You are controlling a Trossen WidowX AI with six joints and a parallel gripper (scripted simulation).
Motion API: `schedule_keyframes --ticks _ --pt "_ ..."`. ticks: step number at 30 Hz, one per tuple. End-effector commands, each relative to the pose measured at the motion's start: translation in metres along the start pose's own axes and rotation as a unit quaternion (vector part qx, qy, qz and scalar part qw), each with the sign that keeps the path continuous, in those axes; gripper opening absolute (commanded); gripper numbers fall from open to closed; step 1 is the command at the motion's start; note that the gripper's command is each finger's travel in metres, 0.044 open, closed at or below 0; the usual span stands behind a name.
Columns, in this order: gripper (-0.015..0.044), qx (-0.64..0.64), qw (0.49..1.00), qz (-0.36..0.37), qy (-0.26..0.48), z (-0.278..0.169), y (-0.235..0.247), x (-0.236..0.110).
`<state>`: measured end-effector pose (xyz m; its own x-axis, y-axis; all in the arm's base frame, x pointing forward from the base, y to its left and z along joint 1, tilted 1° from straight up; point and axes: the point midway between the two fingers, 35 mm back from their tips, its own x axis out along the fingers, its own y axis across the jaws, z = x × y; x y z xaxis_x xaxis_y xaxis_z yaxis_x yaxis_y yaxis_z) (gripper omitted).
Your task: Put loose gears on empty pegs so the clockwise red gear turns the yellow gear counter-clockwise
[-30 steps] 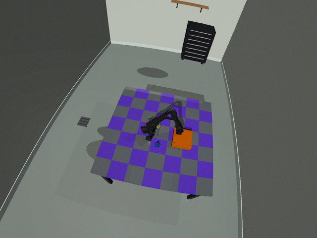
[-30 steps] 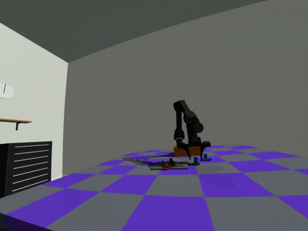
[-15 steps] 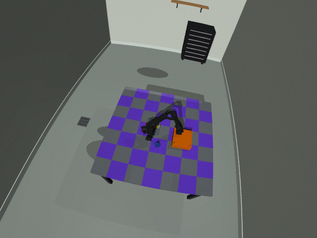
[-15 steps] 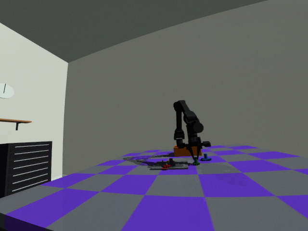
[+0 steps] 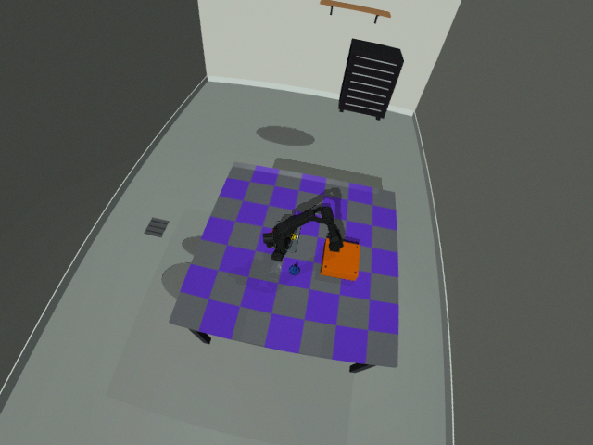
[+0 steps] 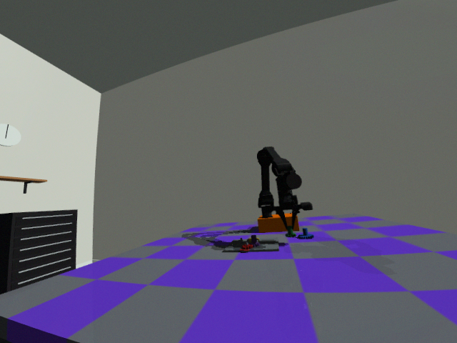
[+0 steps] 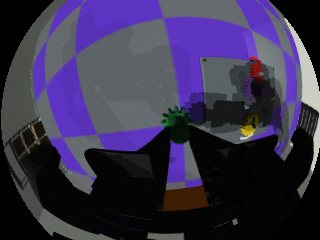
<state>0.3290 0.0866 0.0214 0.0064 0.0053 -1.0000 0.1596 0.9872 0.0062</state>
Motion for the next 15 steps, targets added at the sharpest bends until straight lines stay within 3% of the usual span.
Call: schedule_keyframes --ticks 1,15 --pt "0.0000 0.001 1.000 0.003 -0.005 0.003 0.002 -0.013" --pt "0.0000 0.001 1.000 0.003 -0.006 0.004 0.002 -0.052"
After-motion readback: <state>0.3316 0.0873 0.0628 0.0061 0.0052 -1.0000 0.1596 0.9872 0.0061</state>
